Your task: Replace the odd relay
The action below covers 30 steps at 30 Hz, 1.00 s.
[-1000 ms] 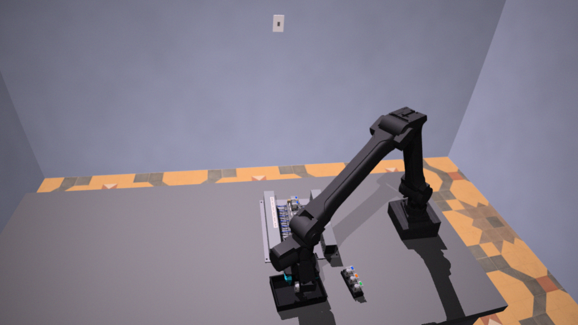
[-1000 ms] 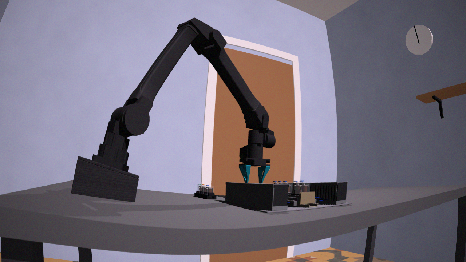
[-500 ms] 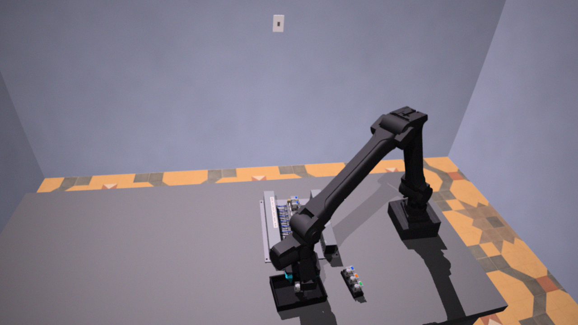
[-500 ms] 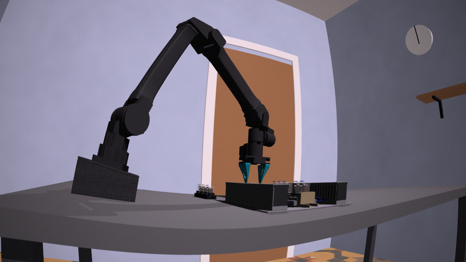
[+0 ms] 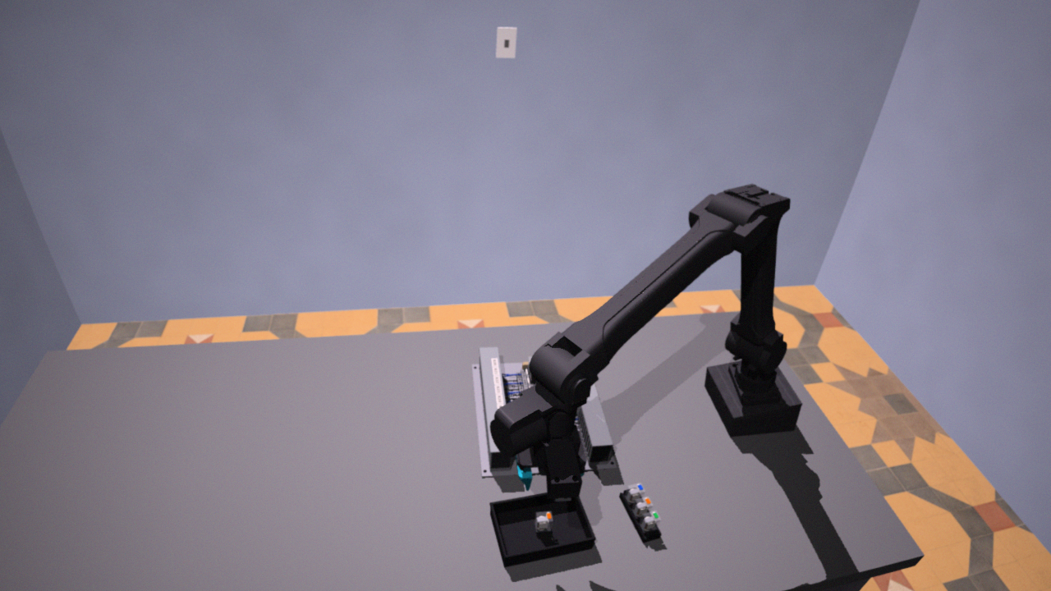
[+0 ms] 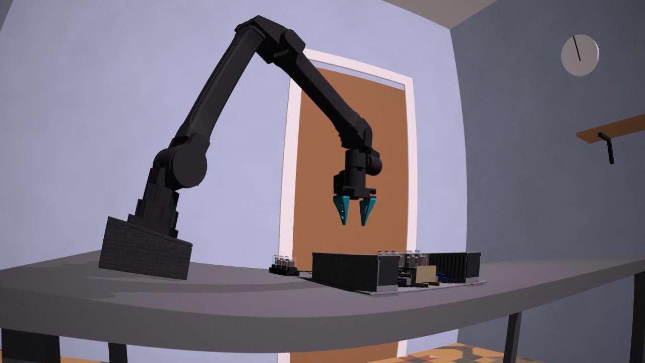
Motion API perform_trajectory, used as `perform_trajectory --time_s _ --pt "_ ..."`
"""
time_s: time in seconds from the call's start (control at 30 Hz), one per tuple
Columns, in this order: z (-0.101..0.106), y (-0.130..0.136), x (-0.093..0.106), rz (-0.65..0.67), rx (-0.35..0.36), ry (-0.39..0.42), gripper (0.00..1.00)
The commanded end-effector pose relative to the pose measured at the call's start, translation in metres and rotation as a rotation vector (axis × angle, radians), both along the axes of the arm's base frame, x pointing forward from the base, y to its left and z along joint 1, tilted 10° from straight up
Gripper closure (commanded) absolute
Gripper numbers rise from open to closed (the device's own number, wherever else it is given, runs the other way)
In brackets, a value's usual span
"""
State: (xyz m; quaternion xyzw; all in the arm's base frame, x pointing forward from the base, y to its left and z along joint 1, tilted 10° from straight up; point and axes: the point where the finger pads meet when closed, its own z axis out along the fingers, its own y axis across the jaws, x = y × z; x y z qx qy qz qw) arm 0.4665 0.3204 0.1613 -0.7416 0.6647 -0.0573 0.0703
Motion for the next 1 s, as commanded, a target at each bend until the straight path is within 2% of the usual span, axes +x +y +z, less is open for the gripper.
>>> perform_trajectory --time_s 0.0,0.17,0.37,0.6,0.8,0.97 --pt "0.025 0.007 -0.002 0.003 0.017 -0.024 0.41" --pt "0.007 0.004 -0.005 0.003 -0.005 0.005 0.41" --pt "0.002 0.003 -0.005 0.003 -0.012 0.013 0.41" --pt "0.001 0.004 -0.003 0.004 -0.011 0.013 0.41" --pt "0.0 0.004 -0.007 0.007 -0.013 0.014 0.41" --pt "0.007 0.005 -0.014 0.012 0.002 -0.007 0.41"
